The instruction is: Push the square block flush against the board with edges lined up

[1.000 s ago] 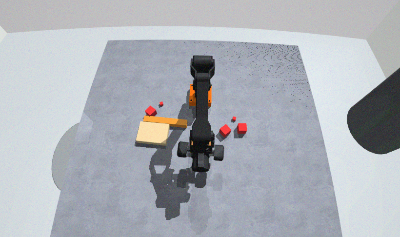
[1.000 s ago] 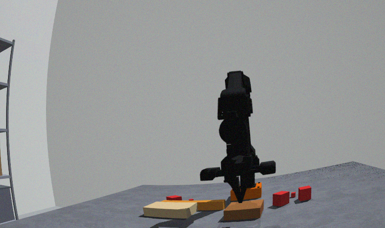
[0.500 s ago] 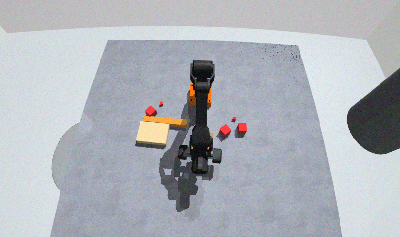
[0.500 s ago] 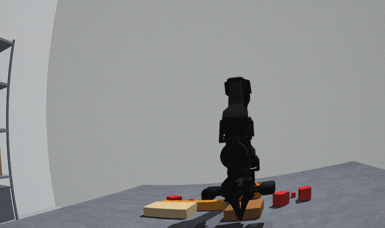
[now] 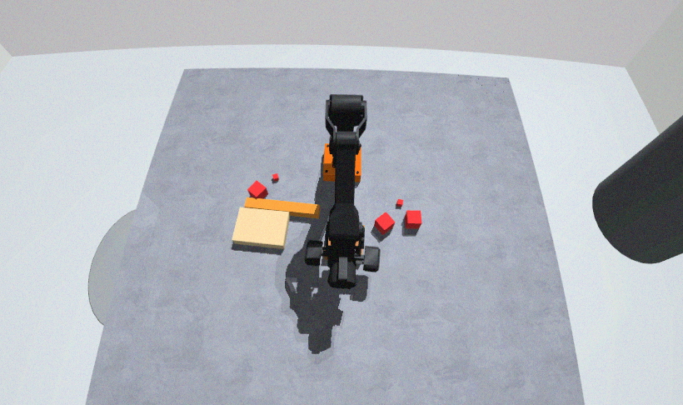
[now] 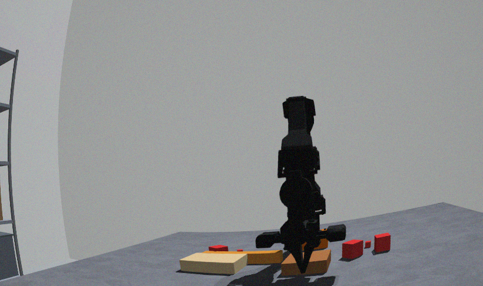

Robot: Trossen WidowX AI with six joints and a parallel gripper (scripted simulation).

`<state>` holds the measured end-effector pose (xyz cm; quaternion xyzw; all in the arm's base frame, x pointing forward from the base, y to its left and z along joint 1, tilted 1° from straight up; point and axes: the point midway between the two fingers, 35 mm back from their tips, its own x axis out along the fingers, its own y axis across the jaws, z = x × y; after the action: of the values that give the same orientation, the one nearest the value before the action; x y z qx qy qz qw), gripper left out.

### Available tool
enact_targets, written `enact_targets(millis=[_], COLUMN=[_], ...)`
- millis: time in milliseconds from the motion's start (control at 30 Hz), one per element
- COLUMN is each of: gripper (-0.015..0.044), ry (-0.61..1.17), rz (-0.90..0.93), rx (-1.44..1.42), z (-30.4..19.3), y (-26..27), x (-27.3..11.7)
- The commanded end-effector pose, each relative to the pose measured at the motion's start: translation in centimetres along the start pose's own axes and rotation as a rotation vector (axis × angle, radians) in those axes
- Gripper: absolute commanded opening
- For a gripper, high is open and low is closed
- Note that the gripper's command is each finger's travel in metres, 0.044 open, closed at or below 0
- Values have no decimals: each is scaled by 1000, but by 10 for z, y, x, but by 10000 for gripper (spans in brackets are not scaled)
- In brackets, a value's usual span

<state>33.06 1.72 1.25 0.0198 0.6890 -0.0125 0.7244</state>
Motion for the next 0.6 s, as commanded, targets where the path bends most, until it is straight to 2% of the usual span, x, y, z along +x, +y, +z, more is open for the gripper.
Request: enact_targets(millis=[0, 567], gripper=[0, 0], ry=[14, 16], rz=[-2, -2], rx=[5, 5], z=[-10, -26], y=[0, 0], x=[2, 2])
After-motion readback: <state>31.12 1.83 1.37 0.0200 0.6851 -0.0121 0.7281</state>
